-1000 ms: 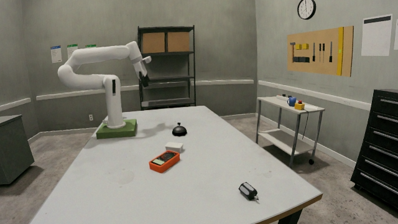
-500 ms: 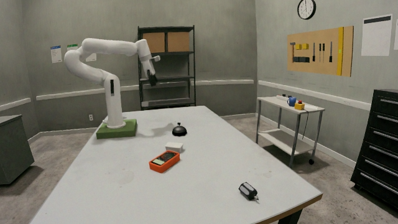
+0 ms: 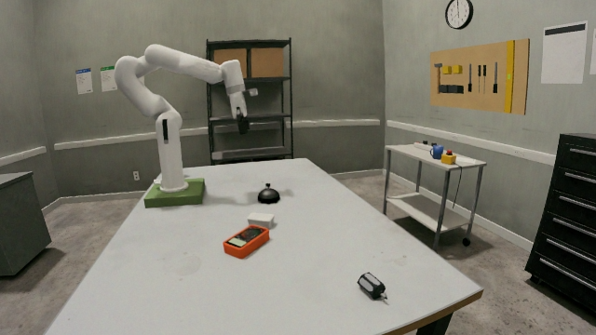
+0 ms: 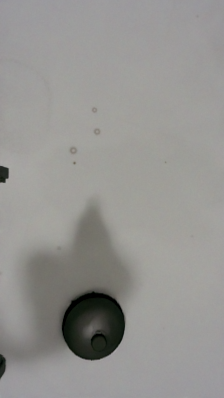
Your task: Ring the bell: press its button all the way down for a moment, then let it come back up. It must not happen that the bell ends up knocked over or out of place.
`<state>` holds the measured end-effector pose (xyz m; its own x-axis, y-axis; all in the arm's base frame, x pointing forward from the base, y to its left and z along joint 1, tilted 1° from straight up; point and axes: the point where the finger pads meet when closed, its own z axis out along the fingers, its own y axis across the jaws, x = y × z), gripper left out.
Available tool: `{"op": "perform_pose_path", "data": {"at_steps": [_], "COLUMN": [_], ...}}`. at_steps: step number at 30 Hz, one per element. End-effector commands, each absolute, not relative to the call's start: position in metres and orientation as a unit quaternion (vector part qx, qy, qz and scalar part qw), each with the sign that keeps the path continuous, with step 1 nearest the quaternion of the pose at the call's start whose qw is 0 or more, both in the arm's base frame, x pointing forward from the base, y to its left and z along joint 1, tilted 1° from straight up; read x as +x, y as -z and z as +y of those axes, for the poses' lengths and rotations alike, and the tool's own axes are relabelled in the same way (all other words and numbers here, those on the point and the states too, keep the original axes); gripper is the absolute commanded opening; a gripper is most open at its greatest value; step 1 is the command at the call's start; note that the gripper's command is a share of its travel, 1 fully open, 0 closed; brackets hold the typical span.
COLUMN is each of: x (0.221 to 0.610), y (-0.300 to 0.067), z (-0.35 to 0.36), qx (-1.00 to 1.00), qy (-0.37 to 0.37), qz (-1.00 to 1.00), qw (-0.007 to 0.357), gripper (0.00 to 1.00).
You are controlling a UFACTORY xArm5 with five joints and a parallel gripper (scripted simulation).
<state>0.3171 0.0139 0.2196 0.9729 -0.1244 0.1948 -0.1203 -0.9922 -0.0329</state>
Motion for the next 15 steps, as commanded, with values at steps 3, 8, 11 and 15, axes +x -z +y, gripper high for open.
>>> {"op": "perform_pose_path", "data": {"at_steps": [3,8,11,15], "x": [0.351,0.363,0.370,0.376], "y": [-0.199,-0.185,-0.174,-0.164], "z": [-0.021,-0.043,-0.058,-0.072], "qx": [-0.996,-0.997,-0.997,-0.997], "qy": [0.070,0.055,0.046,0.037], "qz": [0.060,0.061,0.061,0.062], "qw": [0.000,-0.003,-0.004,-0.005], "gripper": [1.00,1.00,1.00,1.00]}}
